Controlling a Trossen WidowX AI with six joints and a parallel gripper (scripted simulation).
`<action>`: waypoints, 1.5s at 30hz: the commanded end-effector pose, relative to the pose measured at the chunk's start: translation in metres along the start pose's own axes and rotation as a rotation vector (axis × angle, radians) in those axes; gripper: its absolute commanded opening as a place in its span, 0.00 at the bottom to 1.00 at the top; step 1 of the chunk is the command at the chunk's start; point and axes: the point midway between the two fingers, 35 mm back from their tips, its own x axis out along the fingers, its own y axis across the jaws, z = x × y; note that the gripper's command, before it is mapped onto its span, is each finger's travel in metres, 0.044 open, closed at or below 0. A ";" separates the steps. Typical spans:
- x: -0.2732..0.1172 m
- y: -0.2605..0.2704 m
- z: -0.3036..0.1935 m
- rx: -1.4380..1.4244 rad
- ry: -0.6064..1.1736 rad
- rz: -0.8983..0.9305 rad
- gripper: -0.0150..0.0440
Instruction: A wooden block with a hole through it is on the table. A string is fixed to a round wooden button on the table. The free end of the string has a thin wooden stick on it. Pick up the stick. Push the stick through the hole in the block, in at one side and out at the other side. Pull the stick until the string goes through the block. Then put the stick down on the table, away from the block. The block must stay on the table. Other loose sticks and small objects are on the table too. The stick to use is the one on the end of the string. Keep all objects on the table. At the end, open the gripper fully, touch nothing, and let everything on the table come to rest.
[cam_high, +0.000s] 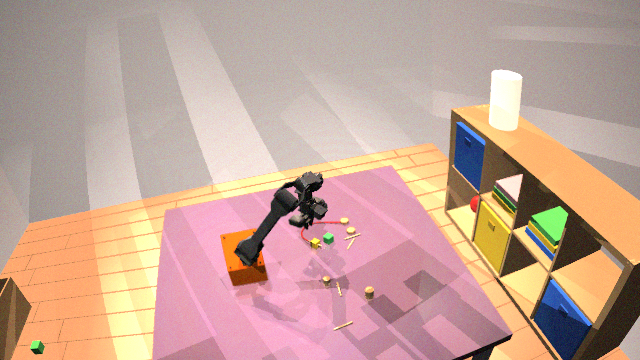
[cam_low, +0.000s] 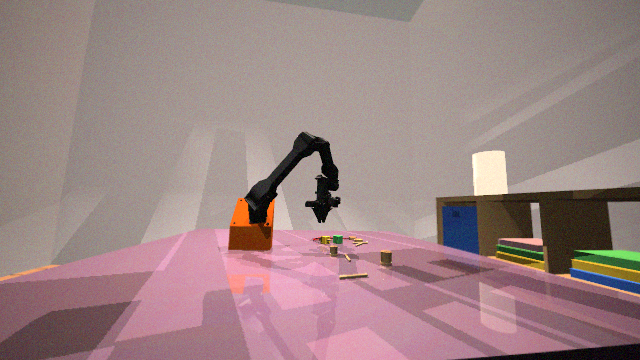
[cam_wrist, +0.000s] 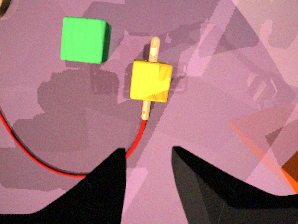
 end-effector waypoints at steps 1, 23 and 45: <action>-0.001 0.000 0.006 -0.308 -0.007 0.005 0.46; -0.002 -0.004 0.033 -1.791 -0.010 -0.017 0.46; -0.001 -0.008 0.050 -2.775 0.007 -0.035 0.46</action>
